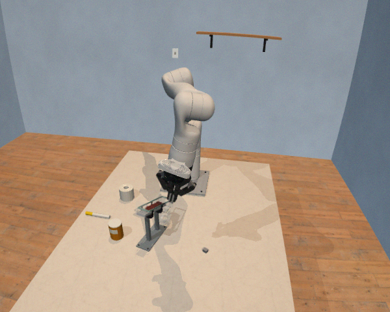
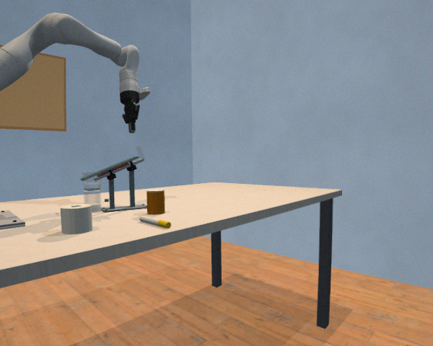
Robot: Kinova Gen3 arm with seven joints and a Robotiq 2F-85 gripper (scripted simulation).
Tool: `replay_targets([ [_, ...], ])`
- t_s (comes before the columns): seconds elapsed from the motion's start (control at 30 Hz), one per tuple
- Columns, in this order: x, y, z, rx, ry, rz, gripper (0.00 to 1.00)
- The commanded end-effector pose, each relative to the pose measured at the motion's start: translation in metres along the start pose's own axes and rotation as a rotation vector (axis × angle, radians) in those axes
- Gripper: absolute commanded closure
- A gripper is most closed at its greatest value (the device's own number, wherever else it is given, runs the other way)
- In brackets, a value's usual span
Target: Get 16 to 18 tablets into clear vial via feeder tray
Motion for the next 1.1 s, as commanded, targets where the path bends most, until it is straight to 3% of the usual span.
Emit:
replay_targets([
  [0.0, -0.001, 0.061, 0.001, 0.058, 0.005, 0.069, 1.00],
  [0.17, -0.010, 0.113, 0.004, 0.160, 0.025, 0.100, 1.00],
  [0.3, -0.015, 0.133, 0.004, 0.198, 0.039, 0.113, 1.00],
  [0.77, -0.016, 0.137, 0.004, 0.204, 0.041, 0.116, 1.00],
  [1.07, -0.015, 0.134, 0.017, 0.202, 0.035, 0.116, 1.00],
])
Point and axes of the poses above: the point where the finger pads meet when closed, its own z axis out along the fingers, its own y axis across the jaws, x = y × z, the point moved 1 cm from there along -z, back along the fingers, and after that the axes turned 8 degrees about -z, right-handed, at the moved point
